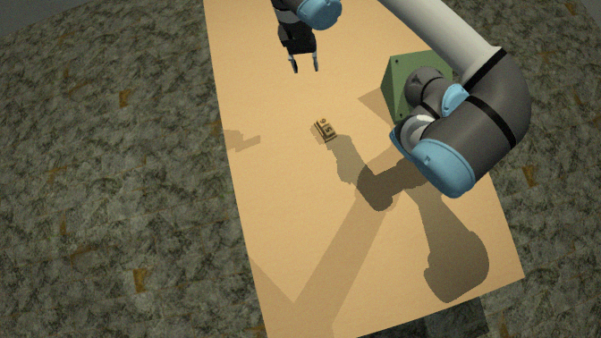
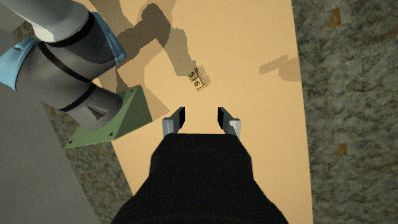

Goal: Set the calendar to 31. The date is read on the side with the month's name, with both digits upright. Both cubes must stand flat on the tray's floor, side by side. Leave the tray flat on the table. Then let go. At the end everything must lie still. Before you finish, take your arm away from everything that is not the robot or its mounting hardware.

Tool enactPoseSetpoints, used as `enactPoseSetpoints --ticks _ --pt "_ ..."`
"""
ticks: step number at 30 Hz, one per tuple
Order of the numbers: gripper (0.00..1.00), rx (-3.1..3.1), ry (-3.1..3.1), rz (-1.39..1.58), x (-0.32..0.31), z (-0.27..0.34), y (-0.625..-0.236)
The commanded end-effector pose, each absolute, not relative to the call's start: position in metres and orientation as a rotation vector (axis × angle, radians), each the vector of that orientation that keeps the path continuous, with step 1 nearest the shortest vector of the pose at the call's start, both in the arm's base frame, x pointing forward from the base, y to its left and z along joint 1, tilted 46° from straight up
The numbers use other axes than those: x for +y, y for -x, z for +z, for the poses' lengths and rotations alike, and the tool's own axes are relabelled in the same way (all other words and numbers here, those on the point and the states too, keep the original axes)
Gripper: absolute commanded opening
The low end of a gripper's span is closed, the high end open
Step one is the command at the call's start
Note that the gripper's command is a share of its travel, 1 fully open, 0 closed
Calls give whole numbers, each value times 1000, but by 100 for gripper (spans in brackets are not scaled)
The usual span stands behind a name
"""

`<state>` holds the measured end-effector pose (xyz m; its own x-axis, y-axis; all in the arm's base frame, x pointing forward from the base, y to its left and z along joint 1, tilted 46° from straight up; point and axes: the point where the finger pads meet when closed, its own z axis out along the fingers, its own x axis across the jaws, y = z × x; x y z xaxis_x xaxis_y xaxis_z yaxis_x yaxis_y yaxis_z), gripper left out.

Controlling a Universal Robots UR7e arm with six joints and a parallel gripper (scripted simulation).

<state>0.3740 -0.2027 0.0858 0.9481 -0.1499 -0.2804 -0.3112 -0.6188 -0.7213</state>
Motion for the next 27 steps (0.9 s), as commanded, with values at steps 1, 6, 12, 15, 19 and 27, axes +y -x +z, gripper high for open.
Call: enactPoseSetpoints --ticks 1,6,12,15,19,27 --pt "100 163 2285 105 -159 90 -369" --pt "100 80 2301 38 -134 90 -364" --pt "100 -39 2320 -56 -100 90 -356" --pt "100 -97 2326 -100 -83 89 -352" --pt "100 -157 2332 -145 -67 87 -347" --pt "100 -206 2336 -183 -53 86 -343"
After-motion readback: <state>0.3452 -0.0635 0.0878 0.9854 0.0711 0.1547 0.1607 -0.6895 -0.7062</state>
